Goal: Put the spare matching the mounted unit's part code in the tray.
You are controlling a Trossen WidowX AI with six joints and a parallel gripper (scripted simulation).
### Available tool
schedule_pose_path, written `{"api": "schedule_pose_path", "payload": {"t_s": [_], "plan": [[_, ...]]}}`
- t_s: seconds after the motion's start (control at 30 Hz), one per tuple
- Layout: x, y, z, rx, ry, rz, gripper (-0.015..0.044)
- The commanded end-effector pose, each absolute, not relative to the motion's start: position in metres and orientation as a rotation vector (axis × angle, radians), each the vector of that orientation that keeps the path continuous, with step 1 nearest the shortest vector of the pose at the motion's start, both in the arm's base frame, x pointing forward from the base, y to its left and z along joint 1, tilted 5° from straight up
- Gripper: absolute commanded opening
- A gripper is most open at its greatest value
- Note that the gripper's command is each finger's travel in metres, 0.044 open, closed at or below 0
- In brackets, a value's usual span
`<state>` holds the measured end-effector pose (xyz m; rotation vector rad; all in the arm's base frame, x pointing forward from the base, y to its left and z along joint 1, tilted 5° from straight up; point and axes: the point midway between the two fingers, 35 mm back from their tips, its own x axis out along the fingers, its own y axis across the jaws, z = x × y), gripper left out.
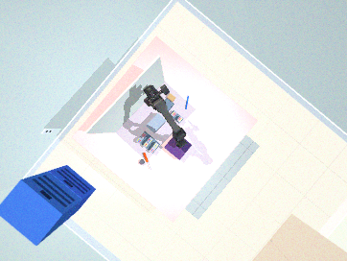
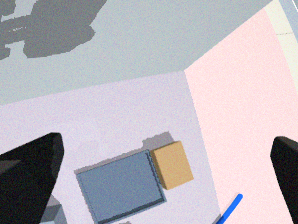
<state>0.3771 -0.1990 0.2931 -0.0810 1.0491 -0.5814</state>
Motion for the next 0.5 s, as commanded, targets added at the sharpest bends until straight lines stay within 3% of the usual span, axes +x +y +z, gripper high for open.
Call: {"api": "schedule_pose_path", "payload": {"t_s": [0.0,0.27,0.47], "plan": [[0.389,-0.153,0.250,-0.022,1.188,-0.447,0.0440],[0.385,-0.052,0.176,0.082,1.515,-0.222,0.0440],[0.380,-0.036,0.166,0.100,1.575,-0.200,0.0440]]}}
